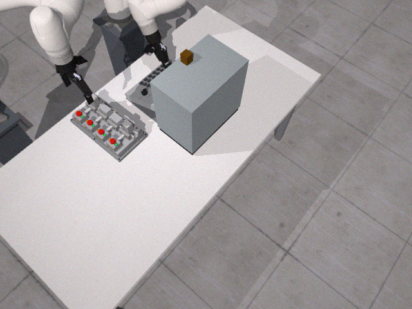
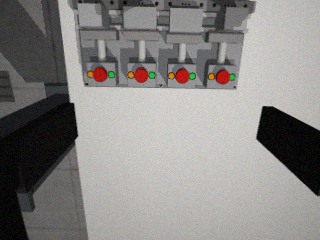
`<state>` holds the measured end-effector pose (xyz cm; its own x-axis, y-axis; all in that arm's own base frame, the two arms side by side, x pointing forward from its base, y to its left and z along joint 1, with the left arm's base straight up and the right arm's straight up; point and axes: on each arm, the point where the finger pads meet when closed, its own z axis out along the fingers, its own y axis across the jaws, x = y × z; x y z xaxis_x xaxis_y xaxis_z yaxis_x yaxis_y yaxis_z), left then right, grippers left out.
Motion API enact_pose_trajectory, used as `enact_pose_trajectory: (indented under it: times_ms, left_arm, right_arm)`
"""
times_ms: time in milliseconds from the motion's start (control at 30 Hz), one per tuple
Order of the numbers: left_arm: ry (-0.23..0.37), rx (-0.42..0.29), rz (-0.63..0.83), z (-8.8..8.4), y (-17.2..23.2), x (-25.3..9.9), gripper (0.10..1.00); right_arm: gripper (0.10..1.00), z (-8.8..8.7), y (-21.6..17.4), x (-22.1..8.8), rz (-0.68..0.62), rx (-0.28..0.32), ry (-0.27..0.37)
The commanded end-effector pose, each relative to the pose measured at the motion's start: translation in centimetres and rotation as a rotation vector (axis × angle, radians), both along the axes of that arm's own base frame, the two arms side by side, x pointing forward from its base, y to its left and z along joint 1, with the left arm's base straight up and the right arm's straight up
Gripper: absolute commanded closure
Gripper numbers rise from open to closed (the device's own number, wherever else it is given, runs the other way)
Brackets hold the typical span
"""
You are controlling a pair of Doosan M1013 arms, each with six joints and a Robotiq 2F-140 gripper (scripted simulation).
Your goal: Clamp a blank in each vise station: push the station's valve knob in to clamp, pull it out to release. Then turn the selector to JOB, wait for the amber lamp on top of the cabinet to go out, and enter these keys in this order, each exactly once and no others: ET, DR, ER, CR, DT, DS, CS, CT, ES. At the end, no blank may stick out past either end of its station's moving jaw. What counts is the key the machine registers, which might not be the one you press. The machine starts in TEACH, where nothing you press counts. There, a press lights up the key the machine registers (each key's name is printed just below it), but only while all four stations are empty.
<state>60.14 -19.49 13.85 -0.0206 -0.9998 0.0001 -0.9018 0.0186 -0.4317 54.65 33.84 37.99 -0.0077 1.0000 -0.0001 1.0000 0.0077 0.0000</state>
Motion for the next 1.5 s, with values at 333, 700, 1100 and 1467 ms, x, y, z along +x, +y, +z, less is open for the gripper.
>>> enact_pose_trajectory:
  times_ms: [333, 700, 1100, 1467]
  left_arm:
    - [-0.001, 0.0, 0.0, 3.7, -0.1, 5.3, 0.999]
    - [-0.001, 0.0, 0.0, 3.8, -0.1, 5.8, 0.999]
    - [-0.001, 0.0, 0.0, 3.1, -0.1, 6.1, 0.999]
    - [-0.001, 0.0, 0.0, 3.0, -0.1, 6.2, 0.999]
  right_arm:
    - [0.098, 0.1, 0.0, 0.0, 0.0, 0.001, -0.001]
    - [0.098, 0.1, 0.0, 0.0, 0.0, 0.001, -0.001]
    - [0.098, 0.1, 0.0, 0.0, 0.0, 0.001, -0.001]
    - [0.098, 0.1, 0.0, 0.0, 0.0, 0.001, -0.001]
